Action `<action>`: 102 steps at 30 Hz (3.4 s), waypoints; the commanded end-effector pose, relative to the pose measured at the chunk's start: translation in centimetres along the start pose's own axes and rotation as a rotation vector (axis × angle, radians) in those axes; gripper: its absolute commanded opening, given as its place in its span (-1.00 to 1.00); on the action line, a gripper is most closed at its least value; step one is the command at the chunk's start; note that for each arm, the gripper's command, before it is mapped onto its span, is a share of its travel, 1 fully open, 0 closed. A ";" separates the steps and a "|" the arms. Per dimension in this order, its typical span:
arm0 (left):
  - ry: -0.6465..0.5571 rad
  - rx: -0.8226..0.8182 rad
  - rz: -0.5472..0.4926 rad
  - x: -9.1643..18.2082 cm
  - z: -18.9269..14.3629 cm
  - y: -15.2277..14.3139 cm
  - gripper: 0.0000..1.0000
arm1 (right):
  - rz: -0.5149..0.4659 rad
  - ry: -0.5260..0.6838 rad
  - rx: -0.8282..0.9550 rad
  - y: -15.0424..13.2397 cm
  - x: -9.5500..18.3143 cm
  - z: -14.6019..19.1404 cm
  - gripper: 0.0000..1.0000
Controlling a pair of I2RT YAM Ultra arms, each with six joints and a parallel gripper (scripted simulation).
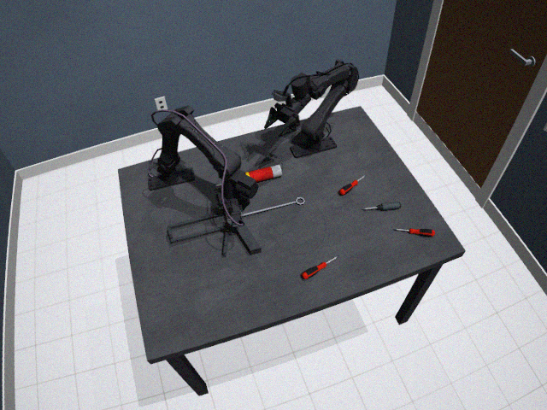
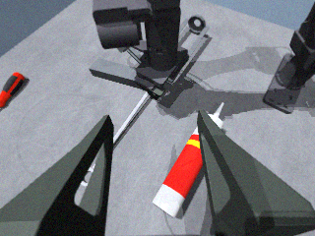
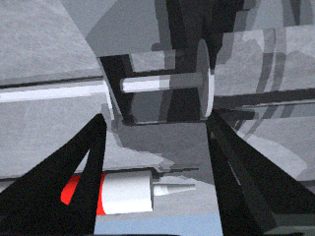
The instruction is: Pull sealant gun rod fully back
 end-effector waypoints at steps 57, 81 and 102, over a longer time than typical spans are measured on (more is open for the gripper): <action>0.001 -0.006 -0.044 0.4 -0.1 0.8 0.32 | -0.857 0.401 0.564 1.9 7.9 -4.0 1.00; 0.007 -0.005 -0.044 0.3 0.1 1.1 0.32 | -0.849 0.387 0.556 1.8 7.0 -4.8 1.00; 0.007 -0.005 -0.044 0.3 0.1 1.1 0.32 | -0.849 0.387 0.556 1.8 7.0 -4.8 1.00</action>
Point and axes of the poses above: on each arm, the point where the finger pads meet when closed, its own x axis back along the fingers, its own z axis across the jaws, y = z × x, the point moved 2 cm from there along x, back along the fingers, and after that the axes turned 8 degrees about -x, right-handed, at the moved point
